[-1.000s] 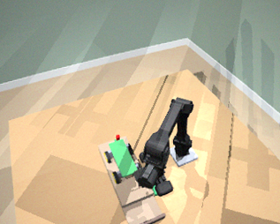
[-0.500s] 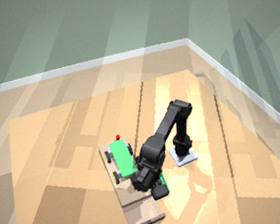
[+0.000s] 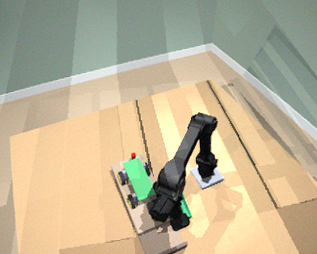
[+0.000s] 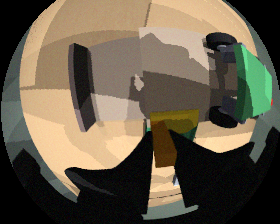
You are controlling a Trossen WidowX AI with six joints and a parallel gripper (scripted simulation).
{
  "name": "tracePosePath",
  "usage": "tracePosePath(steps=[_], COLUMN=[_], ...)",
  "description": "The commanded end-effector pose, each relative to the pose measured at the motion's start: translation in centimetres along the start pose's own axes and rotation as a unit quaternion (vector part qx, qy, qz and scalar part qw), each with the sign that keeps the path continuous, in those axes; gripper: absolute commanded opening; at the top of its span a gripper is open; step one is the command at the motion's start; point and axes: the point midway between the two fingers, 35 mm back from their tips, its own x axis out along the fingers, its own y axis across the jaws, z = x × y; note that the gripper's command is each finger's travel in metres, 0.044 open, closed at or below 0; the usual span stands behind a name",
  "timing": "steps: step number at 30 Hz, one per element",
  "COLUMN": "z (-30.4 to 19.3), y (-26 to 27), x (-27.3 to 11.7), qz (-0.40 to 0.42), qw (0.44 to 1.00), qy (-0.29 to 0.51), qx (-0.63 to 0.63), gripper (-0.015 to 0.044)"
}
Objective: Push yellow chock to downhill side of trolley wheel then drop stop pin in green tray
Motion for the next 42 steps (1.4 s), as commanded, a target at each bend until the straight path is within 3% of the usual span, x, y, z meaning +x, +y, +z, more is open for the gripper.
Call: tracePosePath(steps=[1, 42], z=[0.0, 0.3], y=[-0.2, -2.8], x=[1.1, 1.8], qz=[-0.004, -0.005], qw=[1.0, 1.0], qy=[0.001, 0.001], qx=[-0.002, -0.002], gripper=[0.0, 0.0])
